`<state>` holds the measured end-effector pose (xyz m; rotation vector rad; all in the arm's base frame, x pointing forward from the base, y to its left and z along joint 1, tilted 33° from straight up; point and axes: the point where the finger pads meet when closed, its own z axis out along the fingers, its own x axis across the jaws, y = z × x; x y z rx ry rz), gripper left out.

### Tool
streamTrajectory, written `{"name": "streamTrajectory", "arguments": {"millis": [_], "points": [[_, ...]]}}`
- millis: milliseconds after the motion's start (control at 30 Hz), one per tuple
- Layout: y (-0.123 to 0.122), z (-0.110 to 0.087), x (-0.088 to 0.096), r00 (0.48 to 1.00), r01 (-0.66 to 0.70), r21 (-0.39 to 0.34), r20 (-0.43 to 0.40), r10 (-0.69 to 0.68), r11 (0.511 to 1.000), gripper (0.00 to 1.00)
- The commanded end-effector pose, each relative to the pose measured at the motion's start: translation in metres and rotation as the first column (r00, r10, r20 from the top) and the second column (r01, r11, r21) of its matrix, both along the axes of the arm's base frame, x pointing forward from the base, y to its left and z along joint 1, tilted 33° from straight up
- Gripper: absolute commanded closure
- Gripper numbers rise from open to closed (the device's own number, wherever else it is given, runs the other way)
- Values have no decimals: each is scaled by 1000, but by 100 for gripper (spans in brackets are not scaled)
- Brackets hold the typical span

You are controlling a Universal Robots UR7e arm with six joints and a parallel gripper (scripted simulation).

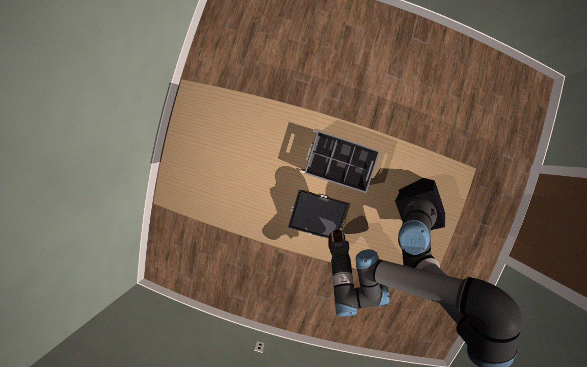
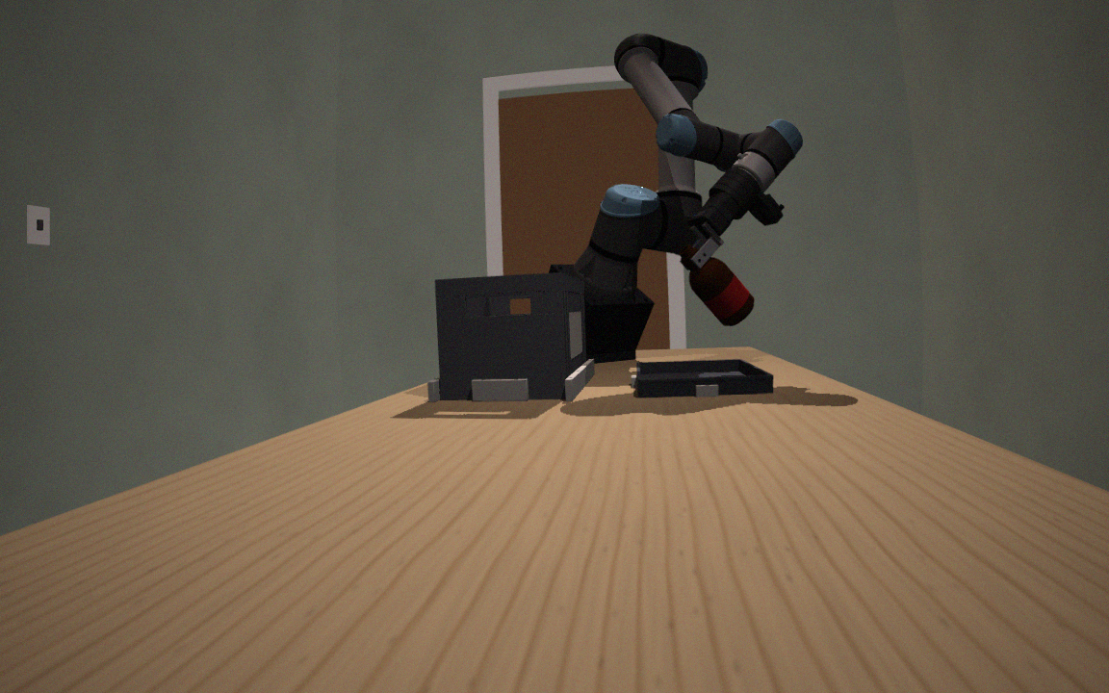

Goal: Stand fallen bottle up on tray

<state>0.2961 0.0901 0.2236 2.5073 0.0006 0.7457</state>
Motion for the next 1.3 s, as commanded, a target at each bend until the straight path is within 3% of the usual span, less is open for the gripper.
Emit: {"name": "streamTrajectory", "arguments": {"millis": [0,1267], "points": [[1,1,0,1000,16,-28,8,-15,999,100],[2,2,1,999,27,-56,21,-26,998,100]]}}
